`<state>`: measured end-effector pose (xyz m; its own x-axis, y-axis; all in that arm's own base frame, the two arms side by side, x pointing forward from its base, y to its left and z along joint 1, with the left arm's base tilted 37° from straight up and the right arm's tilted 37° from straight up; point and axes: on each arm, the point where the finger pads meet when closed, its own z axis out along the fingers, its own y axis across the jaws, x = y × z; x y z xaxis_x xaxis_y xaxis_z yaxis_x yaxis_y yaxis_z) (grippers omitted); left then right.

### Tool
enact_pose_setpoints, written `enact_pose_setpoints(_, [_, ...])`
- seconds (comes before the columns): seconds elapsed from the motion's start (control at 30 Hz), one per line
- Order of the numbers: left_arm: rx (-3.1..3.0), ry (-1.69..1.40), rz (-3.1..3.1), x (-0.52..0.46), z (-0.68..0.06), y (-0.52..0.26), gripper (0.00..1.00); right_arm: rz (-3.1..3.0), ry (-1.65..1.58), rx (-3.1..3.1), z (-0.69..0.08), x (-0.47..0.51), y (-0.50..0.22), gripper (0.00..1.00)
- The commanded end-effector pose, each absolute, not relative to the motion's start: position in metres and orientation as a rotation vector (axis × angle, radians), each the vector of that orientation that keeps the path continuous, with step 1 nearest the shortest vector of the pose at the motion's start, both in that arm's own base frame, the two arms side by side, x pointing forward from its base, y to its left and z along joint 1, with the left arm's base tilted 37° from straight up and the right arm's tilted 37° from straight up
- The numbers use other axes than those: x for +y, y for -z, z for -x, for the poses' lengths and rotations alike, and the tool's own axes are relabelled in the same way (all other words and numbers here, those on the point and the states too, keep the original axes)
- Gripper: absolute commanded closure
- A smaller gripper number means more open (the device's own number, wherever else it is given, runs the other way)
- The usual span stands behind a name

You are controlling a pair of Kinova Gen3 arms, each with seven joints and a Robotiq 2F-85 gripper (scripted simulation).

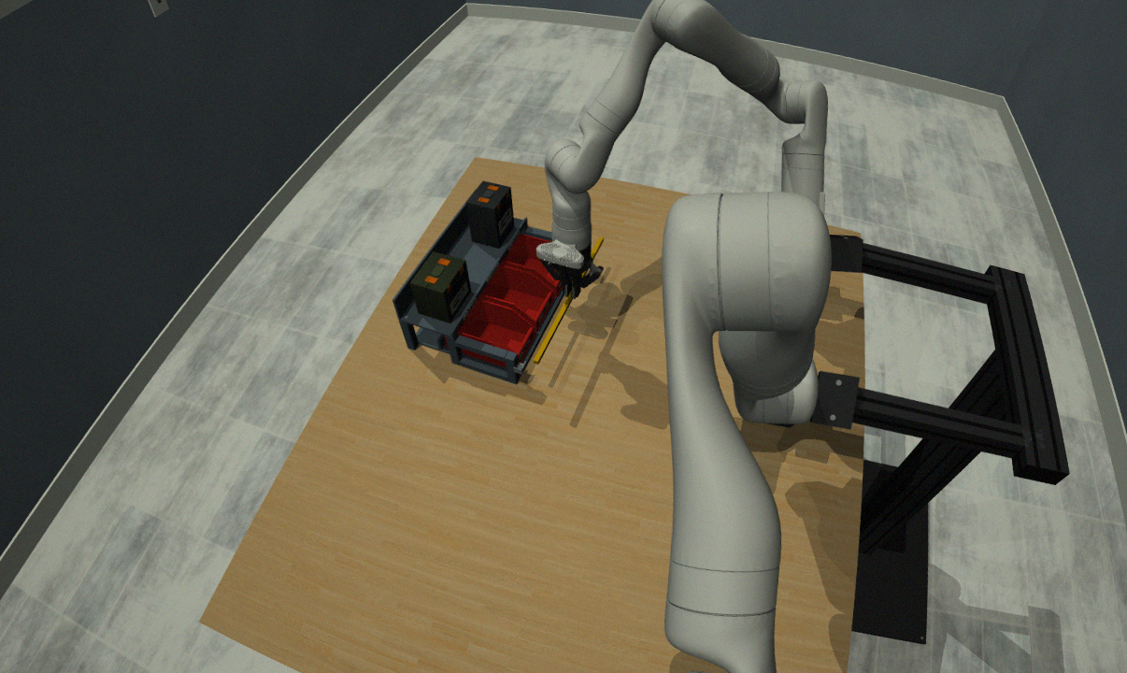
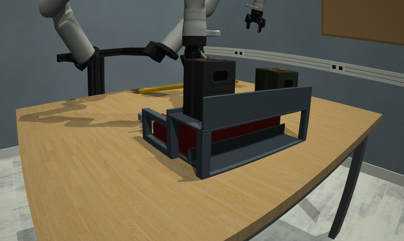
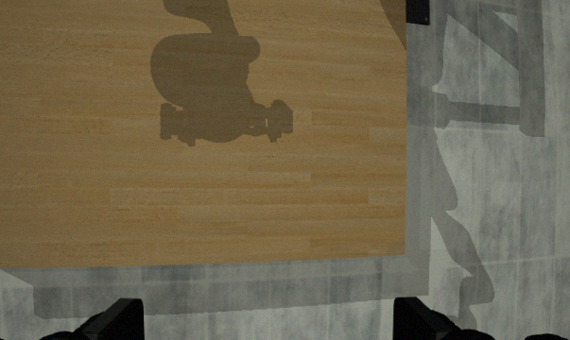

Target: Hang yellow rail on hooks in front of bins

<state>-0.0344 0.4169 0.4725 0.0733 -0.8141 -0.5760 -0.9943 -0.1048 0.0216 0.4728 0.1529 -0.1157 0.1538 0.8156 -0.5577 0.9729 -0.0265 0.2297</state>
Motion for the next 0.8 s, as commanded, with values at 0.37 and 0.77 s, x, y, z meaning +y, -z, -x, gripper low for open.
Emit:
enact_pose_setpoints(0.37, [1.815, -0.65, 1.973, 0.4166, 0.0331, -0.472, 0.002, -1.887, 0.367, 1.689, -0.518, 0.1414, 0.098, 0.903])
enact_pose_setpoints(0.77, [1.815, -0.65, 1.973, 0.4166, 0.0331, -0.472, 0.002, -1.876, 0.372, 1.699, -0.5194, 0.1399, 0.0983, 0.903])
